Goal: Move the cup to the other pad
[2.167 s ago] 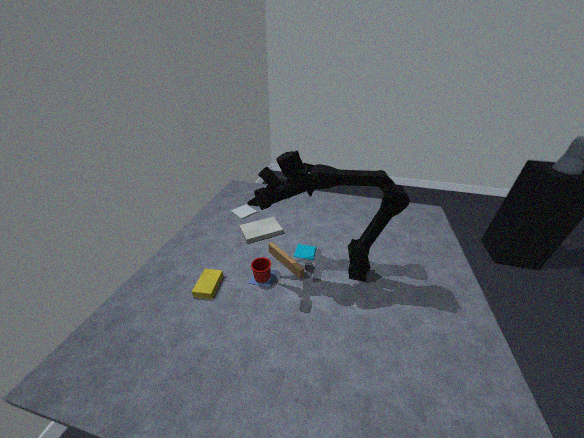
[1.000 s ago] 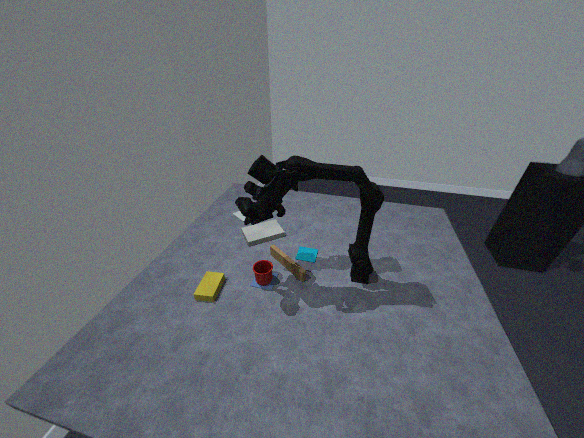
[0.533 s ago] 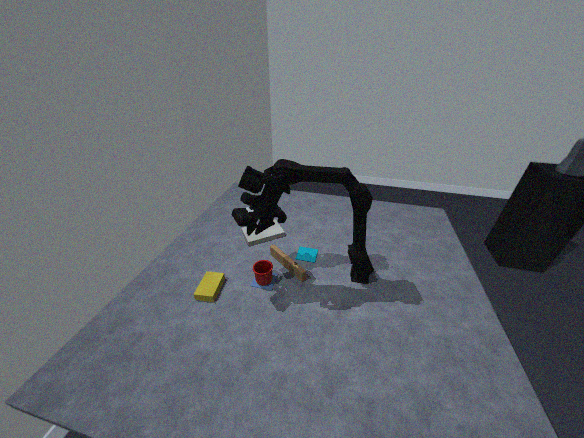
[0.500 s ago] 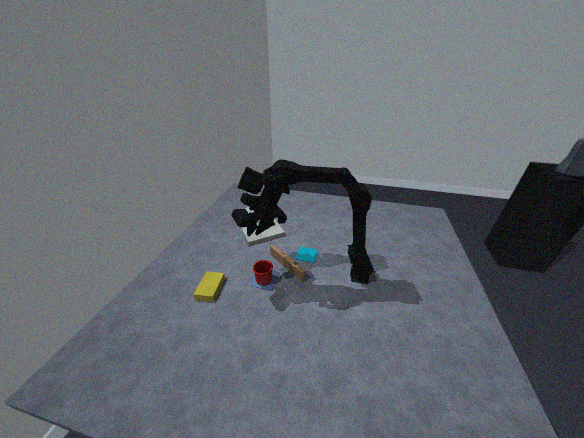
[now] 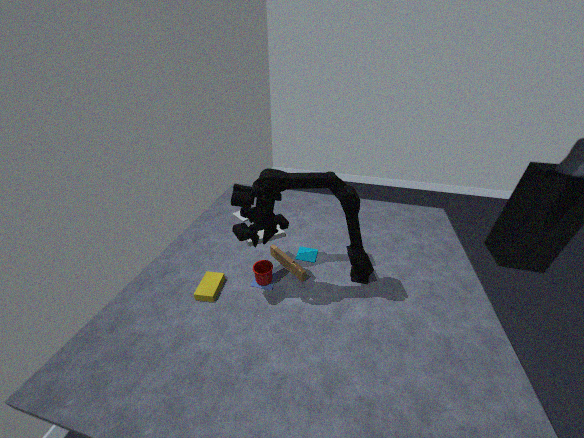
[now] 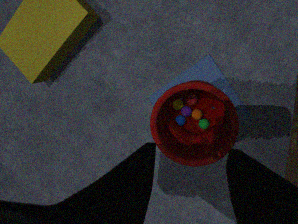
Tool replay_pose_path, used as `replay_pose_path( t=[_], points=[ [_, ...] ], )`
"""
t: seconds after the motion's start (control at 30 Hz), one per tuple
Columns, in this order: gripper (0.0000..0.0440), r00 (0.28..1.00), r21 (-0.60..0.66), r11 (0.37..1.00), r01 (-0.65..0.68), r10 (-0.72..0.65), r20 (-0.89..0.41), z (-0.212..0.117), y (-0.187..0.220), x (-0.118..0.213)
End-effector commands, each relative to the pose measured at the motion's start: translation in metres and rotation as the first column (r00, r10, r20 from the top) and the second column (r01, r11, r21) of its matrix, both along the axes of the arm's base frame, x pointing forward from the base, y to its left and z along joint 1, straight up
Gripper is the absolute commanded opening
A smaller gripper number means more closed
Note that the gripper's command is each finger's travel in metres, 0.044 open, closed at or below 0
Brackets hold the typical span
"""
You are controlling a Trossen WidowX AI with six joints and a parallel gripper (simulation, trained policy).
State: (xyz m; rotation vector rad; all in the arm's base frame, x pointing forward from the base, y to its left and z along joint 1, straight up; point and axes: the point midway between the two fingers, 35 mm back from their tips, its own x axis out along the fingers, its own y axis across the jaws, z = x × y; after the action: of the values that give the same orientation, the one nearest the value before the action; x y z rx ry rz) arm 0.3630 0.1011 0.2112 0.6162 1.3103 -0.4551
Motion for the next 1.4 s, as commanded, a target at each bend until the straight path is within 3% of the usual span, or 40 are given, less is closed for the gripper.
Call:
replay_pose_path(
  t=[0.0, 0.5, 1.3, 1.37],
  points=[
    [0.0166, 0.998, -0.030, 1.000, 0.009, -0.011, -0.061, -0.012, -0.002, -0.002],
    [0.0183, 0.977, -0.111, 0.994, 0.018, -0.041, -0.209, -0.060, -0.005, -0.011],
    [0.0193, 0.948, -0.153, 0.986, -0.066, 0.014, -0.319, -0.144, -0.007, -0.019],
    [0.0161, 0.946, -0.151, 0.985, -0.083, 0.030, -0.323, -0.150, -0.007, -0.020]
  ],
)
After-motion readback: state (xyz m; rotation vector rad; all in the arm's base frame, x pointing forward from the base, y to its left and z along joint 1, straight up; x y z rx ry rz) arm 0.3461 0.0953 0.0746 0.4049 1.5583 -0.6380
